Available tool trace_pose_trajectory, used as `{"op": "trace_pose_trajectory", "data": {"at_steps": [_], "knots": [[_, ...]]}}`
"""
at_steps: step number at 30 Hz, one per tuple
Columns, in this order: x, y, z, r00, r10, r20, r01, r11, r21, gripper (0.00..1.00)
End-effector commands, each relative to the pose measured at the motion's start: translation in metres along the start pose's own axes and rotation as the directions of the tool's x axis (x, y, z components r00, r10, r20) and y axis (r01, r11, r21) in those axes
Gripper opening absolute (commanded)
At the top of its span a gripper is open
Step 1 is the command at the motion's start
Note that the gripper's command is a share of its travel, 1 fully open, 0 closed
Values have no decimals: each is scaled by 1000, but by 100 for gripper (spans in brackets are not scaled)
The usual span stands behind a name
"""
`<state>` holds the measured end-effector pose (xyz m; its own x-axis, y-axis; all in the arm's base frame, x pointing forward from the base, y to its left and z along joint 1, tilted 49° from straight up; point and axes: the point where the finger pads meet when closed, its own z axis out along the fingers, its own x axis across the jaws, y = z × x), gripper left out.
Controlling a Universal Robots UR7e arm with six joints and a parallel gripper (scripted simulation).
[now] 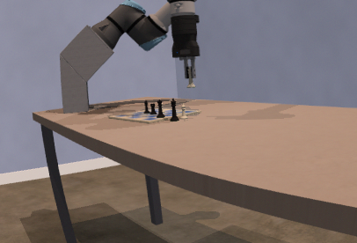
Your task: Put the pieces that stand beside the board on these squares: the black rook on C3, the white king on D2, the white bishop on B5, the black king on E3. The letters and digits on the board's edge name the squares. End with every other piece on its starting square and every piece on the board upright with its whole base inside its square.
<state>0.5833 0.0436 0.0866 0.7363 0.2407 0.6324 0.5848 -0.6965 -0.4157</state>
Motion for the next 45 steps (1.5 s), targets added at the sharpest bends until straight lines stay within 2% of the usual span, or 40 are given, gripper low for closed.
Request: {"op": "trace_pose_trajectory", "data": {"at_steps": [1,20,33,39,45], "knots": [[-1,0,-10,1000,0,2,0,1000,3,0],[-2,0,-13,1000,-12,2,12,1000,3,0],[-23,4,-15,982,-187,3,187,982,3,0],[-45,9,-16,930,-367,3,367,930,3,0],[-70,13,-17,827,-562,3,562,827,3,0]]}}
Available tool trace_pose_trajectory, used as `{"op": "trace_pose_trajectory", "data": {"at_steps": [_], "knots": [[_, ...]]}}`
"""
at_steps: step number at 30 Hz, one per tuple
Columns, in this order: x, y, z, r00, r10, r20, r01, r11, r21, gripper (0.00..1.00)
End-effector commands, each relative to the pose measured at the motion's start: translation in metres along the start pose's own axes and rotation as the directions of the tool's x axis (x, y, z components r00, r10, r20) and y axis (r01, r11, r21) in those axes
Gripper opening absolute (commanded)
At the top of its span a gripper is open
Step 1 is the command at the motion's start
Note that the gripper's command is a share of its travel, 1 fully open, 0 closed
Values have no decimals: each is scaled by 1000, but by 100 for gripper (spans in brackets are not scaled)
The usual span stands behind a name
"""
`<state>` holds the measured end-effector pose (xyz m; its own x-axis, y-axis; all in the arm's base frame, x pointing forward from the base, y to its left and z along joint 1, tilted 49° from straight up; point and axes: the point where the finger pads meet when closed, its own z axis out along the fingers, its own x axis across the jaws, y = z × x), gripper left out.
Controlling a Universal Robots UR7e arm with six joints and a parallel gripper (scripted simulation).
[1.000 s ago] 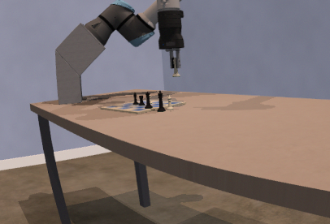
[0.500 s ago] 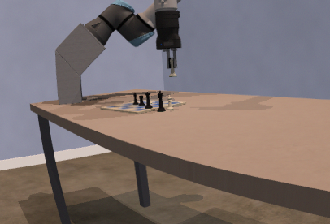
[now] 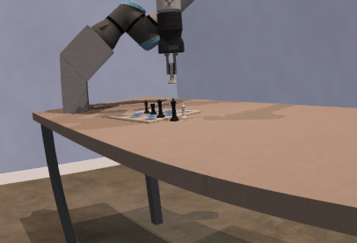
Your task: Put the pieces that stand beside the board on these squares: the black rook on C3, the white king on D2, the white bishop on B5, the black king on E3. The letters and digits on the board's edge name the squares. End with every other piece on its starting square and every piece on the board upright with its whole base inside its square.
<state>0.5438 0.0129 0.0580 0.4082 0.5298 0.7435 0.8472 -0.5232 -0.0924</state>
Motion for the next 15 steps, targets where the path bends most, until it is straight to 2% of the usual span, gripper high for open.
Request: {"op": "trace_pose_trajectory", "data": {"at_steps": [1,3,5,15], "knots": [[-19,-5,-2,984,-178,-9,179,984,6,0],[-27,-7,-2,968,-250,-10,250,968,6,0],[-27,-7,-2,968,-250,-10,250,968,6,0],[-57,-15,-3,853,-522,-13,522,853,2,0]]}}
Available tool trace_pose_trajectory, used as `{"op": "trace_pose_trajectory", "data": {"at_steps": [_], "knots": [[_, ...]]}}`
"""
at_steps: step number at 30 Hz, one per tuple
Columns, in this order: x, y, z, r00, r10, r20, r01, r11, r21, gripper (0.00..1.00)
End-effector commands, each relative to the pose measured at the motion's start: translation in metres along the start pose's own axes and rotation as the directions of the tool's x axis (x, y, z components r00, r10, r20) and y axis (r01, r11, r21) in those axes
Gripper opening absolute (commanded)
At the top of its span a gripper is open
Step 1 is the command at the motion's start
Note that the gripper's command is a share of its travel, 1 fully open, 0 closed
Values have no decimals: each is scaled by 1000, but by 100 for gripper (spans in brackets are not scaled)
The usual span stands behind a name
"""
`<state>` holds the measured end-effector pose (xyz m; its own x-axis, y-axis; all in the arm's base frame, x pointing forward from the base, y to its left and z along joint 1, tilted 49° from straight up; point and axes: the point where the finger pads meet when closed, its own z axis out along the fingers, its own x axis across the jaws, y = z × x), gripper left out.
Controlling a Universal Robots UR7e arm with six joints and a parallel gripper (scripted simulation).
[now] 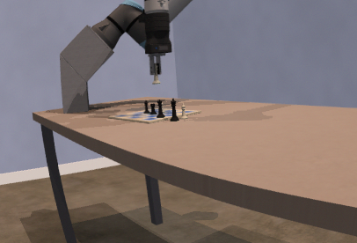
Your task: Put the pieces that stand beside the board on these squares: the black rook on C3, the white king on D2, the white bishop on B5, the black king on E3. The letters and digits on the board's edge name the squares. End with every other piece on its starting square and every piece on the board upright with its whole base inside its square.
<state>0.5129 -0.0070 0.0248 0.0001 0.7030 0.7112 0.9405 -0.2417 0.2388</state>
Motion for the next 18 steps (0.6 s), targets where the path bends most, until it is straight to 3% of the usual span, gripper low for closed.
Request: {"op": "trace_pose_trajectory", "data": {"at_steps": [1,18], "knots": [[-9,-7,-1,993,-120,-11,120,993,2,0],[-16,-13,-1,977,-215,-12,215,977,0,0]]}}
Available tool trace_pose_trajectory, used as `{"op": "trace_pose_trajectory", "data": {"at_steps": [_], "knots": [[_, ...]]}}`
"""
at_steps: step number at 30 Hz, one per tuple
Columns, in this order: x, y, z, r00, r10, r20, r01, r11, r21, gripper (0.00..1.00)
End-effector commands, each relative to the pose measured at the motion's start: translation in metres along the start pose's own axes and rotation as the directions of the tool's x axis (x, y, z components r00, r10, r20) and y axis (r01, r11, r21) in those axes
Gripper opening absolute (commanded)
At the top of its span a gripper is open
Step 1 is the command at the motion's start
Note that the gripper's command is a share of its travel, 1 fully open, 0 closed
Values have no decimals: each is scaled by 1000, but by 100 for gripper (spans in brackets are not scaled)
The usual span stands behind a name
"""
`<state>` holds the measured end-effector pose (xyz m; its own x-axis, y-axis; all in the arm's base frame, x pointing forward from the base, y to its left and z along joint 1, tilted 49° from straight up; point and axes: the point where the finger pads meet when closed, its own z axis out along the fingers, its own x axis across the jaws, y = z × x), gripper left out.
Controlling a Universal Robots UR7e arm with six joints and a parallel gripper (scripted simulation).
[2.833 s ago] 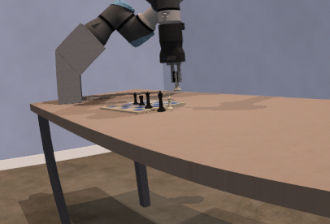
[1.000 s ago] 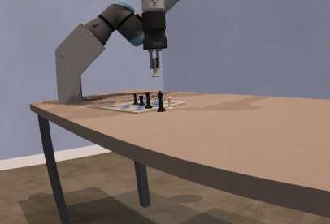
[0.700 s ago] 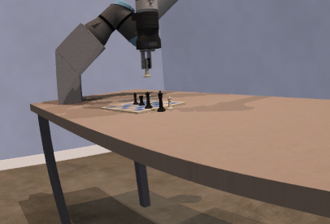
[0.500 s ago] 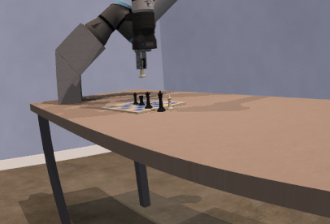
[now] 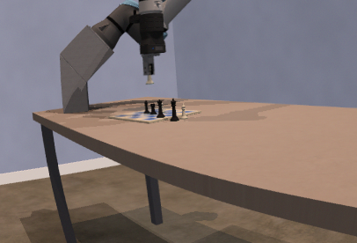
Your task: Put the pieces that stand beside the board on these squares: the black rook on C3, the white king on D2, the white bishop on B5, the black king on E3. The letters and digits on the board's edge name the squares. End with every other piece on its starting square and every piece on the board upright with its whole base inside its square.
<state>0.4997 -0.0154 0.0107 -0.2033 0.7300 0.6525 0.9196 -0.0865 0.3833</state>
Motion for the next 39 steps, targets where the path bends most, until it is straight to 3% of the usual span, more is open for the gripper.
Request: {"op": "trace_pose_trajectory", "data": {"at_steps": [1,13,23,35,39], "knots": [[0,0,0,1000,-3,0,3,1000,-1,0],[0,0,1,1000,-3,0,3,1000,-1,0],[-1,0,19,1000,-3,0,3,1000,-1,0],[-1,0,74,1000,-3,0,3,1000,-1,0],[-1,0,84,1000,-3,0,3,1000,-1,0]]}}
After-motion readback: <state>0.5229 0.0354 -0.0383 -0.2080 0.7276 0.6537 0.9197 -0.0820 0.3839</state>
